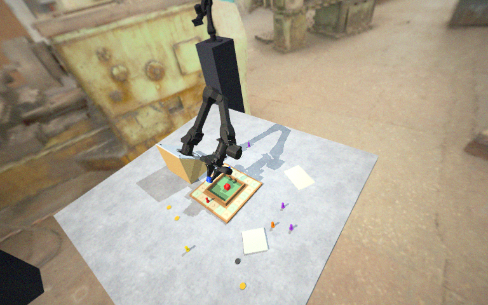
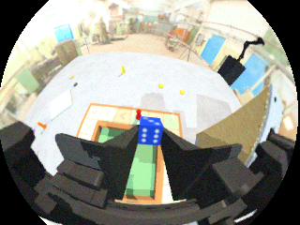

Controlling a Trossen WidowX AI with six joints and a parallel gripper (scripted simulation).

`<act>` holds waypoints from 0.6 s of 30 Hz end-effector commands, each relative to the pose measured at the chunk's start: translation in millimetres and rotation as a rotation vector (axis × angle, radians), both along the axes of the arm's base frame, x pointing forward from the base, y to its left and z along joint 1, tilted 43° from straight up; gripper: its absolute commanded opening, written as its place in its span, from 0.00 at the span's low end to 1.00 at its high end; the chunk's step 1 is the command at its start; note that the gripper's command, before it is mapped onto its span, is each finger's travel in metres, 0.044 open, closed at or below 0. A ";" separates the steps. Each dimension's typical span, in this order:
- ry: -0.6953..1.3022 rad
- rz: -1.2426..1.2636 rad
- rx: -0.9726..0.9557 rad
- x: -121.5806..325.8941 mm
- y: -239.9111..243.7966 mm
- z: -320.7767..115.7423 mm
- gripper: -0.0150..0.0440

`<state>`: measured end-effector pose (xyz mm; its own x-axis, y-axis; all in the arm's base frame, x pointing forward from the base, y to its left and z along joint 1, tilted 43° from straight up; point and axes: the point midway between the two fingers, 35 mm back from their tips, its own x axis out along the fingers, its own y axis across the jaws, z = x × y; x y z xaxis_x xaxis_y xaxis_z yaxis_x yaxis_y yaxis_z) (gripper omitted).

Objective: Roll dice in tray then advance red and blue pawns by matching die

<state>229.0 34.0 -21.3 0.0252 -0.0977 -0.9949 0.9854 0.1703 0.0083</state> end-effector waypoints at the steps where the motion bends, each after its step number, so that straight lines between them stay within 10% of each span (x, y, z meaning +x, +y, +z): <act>1: -0.025 -0.004 -0.006 8.9 -0.4 22.2 0.25; 18: -0.023 -0.001 -0.001 6.2 0.1 19.8 0.25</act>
